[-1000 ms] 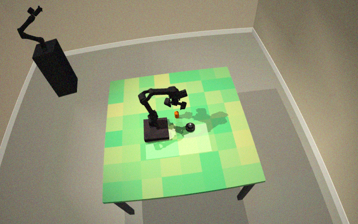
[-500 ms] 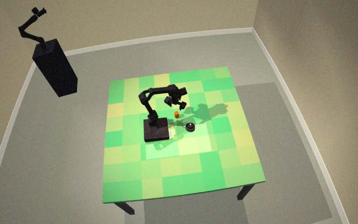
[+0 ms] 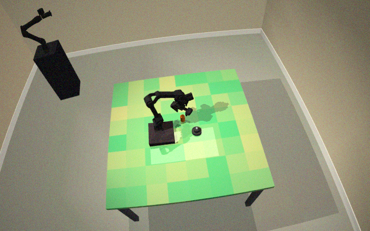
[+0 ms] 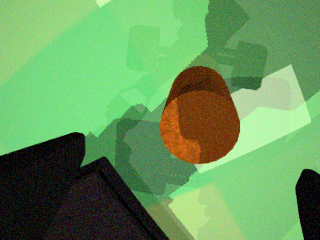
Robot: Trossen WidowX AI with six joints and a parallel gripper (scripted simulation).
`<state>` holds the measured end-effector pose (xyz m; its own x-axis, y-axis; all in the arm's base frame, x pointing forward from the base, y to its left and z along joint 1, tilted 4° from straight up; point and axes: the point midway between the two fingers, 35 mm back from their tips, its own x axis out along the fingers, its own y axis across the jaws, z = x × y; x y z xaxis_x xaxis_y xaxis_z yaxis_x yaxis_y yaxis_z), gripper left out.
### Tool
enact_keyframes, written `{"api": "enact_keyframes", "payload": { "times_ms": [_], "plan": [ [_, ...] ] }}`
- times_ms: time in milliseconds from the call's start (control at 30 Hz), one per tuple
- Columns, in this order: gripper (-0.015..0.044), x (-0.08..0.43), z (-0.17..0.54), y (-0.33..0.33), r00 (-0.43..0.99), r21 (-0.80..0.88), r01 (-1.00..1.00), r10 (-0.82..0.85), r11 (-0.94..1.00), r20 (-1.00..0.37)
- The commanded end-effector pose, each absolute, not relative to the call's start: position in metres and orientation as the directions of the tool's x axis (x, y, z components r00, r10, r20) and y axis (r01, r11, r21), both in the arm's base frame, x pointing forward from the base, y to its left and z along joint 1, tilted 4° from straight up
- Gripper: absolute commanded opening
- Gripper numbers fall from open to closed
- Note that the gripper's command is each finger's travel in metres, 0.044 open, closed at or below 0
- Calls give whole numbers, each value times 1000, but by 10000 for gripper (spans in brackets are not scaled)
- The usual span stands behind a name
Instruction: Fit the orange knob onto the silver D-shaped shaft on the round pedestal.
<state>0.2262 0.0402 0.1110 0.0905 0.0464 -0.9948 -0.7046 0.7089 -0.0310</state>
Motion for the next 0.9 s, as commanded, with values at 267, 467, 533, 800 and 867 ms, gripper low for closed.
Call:
{"api": "enact_keyframes", "payload": {
  "times_ms": [267,467,533,800,867],
  "plan": [
    [440,229,89,40,88,-33,-700,40,713,-995],
    [440,231,80,41,88,-33,-700,40,713,-995],
    [440,231,77,41,88,-33,-700,40,713,-995],
    [440,233,63,41,88,-33,-700,40,713,-995],
    [440,233,60,42,88,-33,-700,40,713,-995]
  ]
}}
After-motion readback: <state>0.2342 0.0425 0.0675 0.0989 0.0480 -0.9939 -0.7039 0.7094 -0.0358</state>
